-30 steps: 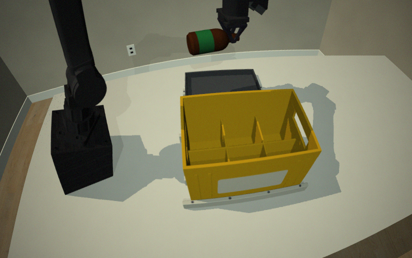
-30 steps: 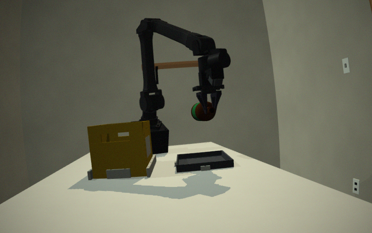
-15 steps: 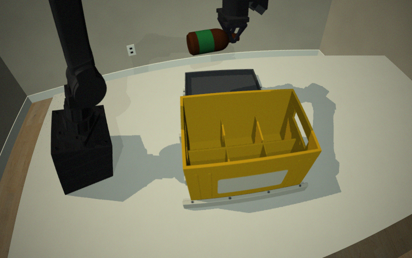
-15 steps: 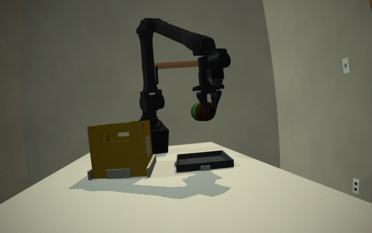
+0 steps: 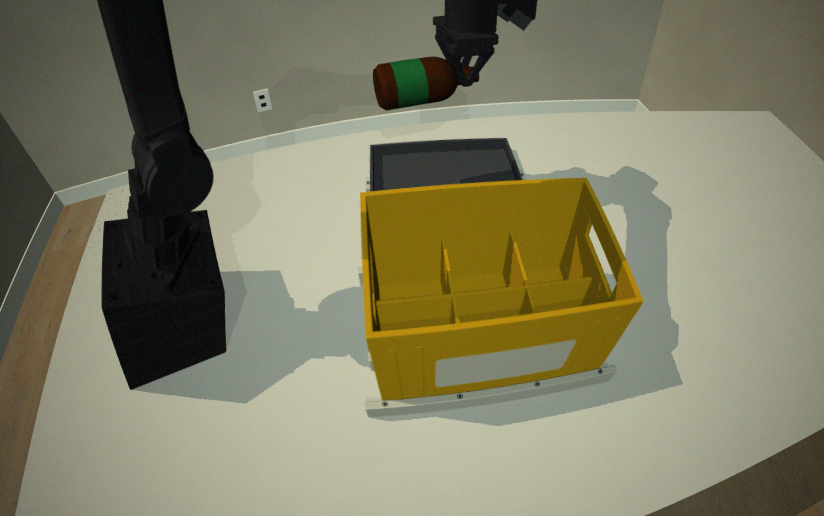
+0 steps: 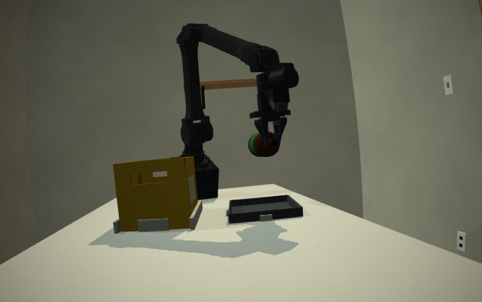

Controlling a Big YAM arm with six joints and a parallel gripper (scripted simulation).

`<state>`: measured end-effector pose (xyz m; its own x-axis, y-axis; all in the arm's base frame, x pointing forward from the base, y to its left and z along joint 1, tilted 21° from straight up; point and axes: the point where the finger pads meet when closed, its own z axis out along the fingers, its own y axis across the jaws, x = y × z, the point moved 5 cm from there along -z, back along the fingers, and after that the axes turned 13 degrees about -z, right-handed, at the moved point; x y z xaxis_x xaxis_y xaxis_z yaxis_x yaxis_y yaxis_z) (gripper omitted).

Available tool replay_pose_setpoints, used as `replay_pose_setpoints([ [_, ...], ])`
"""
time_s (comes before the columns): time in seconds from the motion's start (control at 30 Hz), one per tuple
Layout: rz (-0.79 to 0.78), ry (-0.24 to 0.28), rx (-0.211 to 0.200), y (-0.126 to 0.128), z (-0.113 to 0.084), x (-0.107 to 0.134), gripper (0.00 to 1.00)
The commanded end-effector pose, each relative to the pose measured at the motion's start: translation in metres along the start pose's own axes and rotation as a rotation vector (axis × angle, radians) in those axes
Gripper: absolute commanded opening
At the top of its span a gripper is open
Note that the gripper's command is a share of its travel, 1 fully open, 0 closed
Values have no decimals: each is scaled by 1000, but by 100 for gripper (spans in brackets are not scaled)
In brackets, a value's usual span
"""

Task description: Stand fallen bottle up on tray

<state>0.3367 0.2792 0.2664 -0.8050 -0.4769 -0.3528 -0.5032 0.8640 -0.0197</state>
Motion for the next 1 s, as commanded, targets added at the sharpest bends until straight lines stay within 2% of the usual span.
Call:
replay_pose_setpoints([
  [0.0,23,-77,-19,9,-38,-20,0],
  [0.47,184,-75,-25,9,-38,-20,0],
  [0.97,202,-75,-26,9,-38,-20,0],
])
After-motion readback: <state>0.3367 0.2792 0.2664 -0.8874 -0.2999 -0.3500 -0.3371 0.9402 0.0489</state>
